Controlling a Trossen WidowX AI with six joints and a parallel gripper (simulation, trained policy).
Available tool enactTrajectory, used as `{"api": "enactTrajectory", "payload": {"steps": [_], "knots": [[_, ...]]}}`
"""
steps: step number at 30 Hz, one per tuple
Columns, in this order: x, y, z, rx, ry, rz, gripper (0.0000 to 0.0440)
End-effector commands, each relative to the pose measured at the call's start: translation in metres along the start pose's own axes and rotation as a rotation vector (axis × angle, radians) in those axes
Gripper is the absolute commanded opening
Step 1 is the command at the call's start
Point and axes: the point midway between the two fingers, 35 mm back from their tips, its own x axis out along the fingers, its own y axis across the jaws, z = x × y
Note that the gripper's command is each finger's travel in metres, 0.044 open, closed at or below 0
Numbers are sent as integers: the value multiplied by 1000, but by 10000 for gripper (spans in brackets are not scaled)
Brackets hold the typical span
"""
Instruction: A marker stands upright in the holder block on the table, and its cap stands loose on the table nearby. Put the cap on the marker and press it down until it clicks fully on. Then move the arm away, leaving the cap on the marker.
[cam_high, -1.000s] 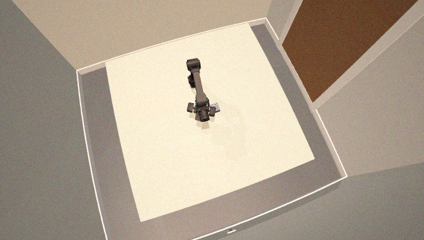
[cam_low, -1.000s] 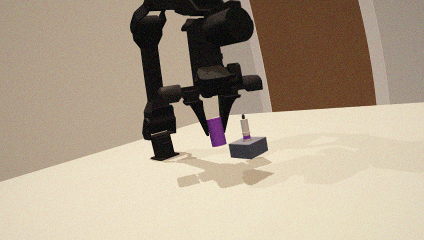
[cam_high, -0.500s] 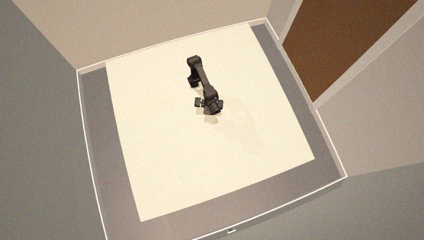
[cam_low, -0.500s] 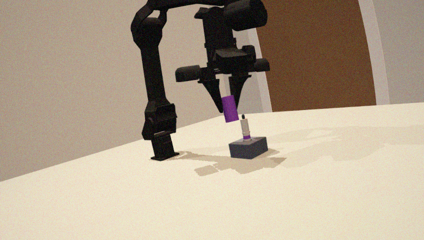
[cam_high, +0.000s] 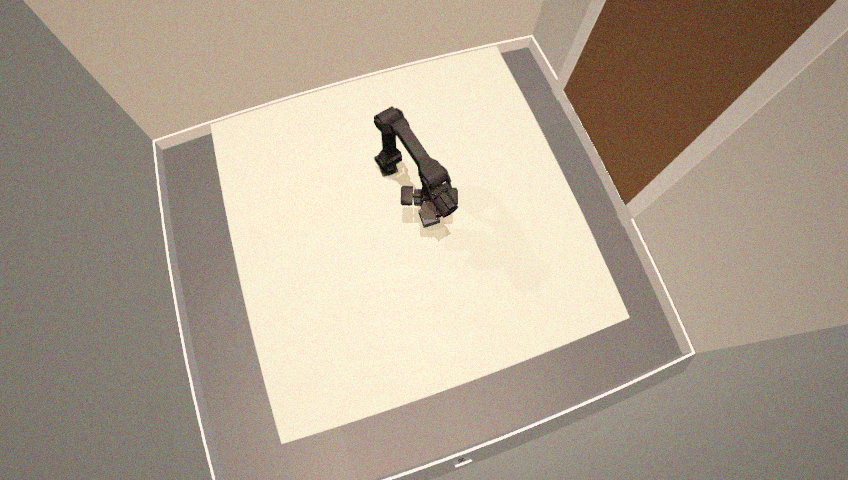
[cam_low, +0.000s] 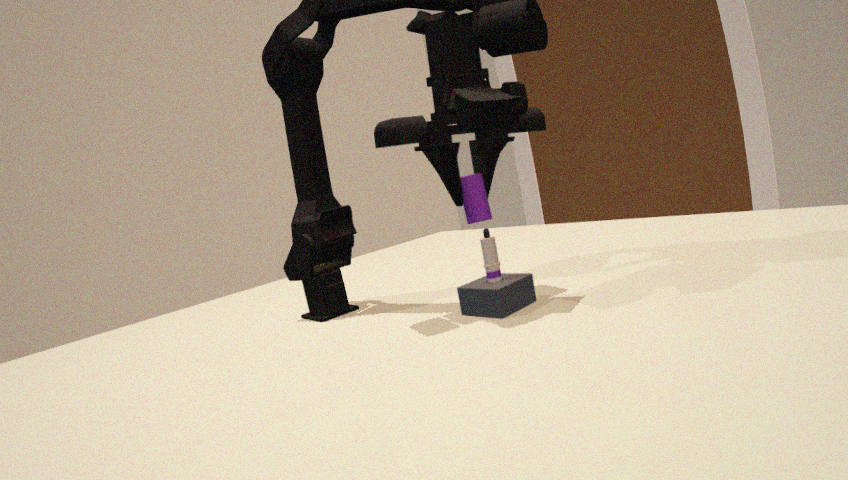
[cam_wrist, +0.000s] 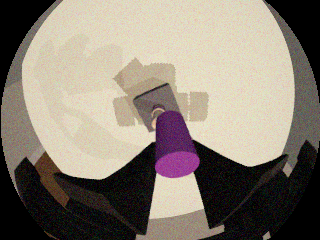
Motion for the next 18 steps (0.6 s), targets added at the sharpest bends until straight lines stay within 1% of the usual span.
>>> {"api": "enactTrajectory", "payload": {"steps": [1,8,18], "knots": [[-2,5,-4,-7,-1,6,0],[2,10,-8,-24,10,-4,0],[21,11,-9,-42,38,-22,0]]}}
